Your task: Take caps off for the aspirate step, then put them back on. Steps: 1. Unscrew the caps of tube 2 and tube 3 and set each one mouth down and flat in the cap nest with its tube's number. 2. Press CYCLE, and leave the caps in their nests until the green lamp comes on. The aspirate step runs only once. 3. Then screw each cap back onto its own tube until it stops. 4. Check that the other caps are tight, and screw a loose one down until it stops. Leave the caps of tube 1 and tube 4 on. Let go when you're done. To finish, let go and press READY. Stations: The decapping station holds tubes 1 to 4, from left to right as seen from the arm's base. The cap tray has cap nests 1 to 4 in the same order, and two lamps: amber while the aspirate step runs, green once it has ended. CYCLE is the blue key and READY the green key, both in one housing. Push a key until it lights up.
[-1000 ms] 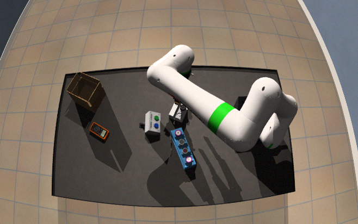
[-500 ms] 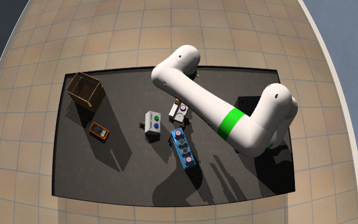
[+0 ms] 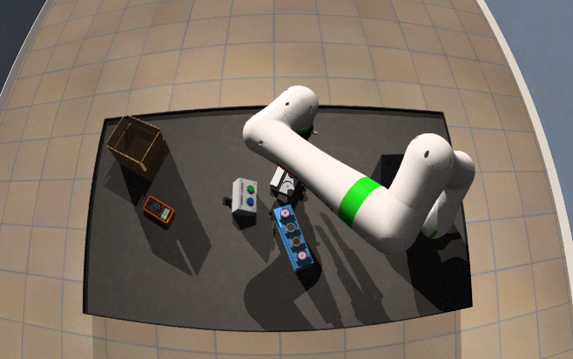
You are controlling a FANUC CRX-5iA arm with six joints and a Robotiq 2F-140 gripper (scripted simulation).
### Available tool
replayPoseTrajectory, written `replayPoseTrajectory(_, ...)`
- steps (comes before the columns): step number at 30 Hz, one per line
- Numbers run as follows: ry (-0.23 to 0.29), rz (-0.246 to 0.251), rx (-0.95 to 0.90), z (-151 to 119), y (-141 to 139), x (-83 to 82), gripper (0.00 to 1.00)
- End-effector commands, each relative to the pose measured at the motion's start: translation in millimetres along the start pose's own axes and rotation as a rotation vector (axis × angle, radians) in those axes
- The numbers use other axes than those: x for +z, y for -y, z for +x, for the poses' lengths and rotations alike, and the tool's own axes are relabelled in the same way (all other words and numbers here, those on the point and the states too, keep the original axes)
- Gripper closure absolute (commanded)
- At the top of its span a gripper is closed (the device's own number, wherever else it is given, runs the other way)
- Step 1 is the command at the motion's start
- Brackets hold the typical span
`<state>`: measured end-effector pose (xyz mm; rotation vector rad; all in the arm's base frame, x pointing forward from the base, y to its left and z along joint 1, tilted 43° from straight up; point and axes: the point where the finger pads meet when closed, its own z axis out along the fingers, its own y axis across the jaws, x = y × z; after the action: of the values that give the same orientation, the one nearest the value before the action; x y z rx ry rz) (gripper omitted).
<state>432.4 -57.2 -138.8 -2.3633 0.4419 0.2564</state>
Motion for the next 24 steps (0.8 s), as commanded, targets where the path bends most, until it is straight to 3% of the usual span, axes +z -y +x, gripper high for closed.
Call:
replayPoseTrajectory(1, -0.002, -0.001, -0.001, 1.0, -0.2, 13.4, 0.64)
replayPoseTrajectory(3, -0.002, -0.001, -0.001, 1.0, -0.2, 13.4, 0.64)
replayPoseTrajectory(12, -0.002, 0.0, -0.001, 1.5, -0.2, 57.9, 0.64)
replayPoseTrajectory(24, -0.002, 0.0, -0.001, 1.5, -0.2, 60.4, 0.64)
